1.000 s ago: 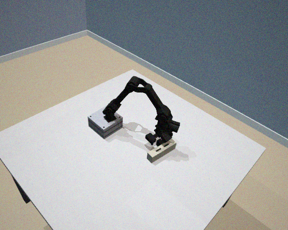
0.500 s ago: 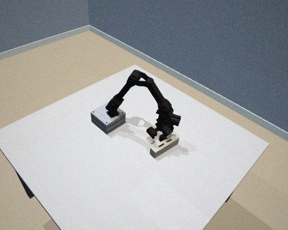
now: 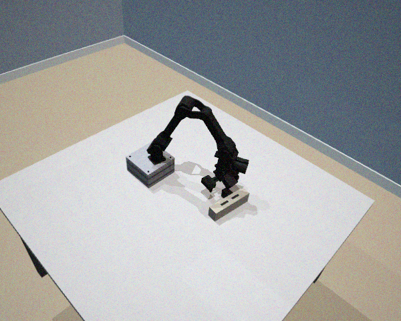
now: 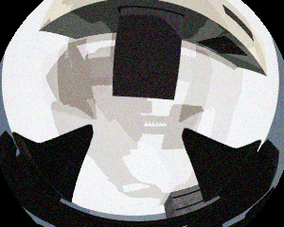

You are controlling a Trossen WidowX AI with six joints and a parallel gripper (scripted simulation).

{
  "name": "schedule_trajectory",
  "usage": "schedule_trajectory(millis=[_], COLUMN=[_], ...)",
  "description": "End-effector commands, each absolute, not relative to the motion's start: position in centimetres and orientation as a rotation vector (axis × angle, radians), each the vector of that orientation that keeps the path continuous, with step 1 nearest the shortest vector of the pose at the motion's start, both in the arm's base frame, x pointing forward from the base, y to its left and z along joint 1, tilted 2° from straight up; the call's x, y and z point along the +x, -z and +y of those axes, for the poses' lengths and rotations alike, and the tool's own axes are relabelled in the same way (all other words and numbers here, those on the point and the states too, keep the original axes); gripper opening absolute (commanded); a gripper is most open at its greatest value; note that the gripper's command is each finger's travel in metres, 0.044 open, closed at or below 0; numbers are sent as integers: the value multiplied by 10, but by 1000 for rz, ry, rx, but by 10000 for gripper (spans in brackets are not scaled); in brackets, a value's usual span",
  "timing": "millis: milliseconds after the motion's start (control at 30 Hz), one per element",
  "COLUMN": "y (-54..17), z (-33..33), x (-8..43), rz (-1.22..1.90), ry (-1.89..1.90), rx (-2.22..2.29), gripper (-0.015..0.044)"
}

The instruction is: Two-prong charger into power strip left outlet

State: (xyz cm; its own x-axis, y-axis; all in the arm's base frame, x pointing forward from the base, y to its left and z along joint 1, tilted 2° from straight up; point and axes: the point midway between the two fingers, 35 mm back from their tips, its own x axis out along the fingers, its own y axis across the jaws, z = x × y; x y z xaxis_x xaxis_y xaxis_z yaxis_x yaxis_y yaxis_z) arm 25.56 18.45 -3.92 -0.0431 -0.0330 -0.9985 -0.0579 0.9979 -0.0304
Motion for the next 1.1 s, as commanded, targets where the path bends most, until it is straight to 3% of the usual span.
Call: schedule_trajectory(millis=[0,367,1067], y=[37,-41,-43], z=[185,188,188], x=[252,271,271], rz=[1607,1013,1003], ry=[-23,-40,-40], rx=[-62,-47,-45], gripper=[440,440,440])
